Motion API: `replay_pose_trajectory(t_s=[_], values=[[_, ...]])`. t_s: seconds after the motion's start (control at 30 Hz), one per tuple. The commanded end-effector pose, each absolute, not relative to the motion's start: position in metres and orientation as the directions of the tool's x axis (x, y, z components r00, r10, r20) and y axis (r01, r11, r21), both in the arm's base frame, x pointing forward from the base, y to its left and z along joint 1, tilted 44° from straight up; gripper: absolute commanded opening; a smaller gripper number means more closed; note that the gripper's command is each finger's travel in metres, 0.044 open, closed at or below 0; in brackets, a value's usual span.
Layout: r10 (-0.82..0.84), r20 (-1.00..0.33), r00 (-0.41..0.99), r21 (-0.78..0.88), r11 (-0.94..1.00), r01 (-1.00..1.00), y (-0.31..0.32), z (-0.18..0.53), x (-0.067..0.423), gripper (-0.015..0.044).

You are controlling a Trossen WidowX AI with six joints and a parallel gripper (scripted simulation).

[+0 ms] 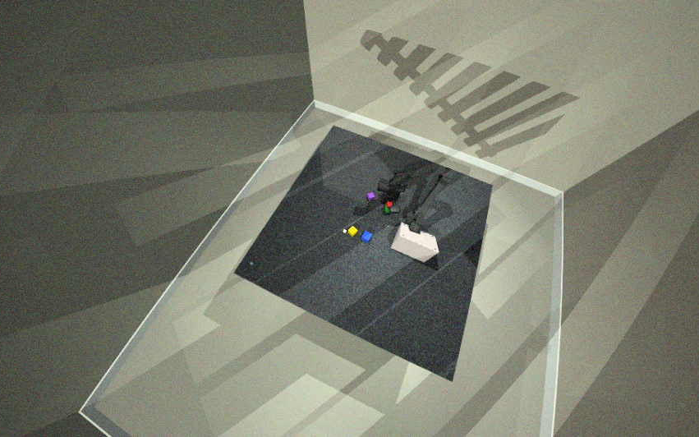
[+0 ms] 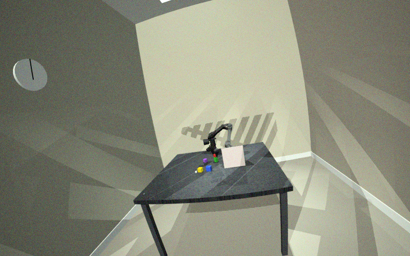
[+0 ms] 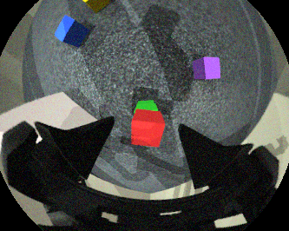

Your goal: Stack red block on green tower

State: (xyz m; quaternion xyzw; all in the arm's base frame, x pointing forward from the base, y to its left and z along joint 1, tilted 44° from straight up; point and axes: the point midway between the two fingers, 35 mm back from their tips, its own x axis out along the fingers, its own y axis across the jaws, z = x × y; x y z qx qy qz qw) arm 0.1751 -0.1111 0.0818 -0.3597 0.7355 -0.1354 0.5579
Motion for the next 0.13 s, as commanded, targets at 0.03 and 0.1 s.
replay_pose_trajectory(t_s=[0.03, 0.1], values=[[-0.68, -0.724, -0.118, -0.601, 0.705, -0.377, -0.1111, 0.0818, 0.1752, 0.044], [-0.68, -0.724, -0.118, -0.601, 0.705, -0.377, -0.1111, 0.0818, 0.1752, 0.044]])
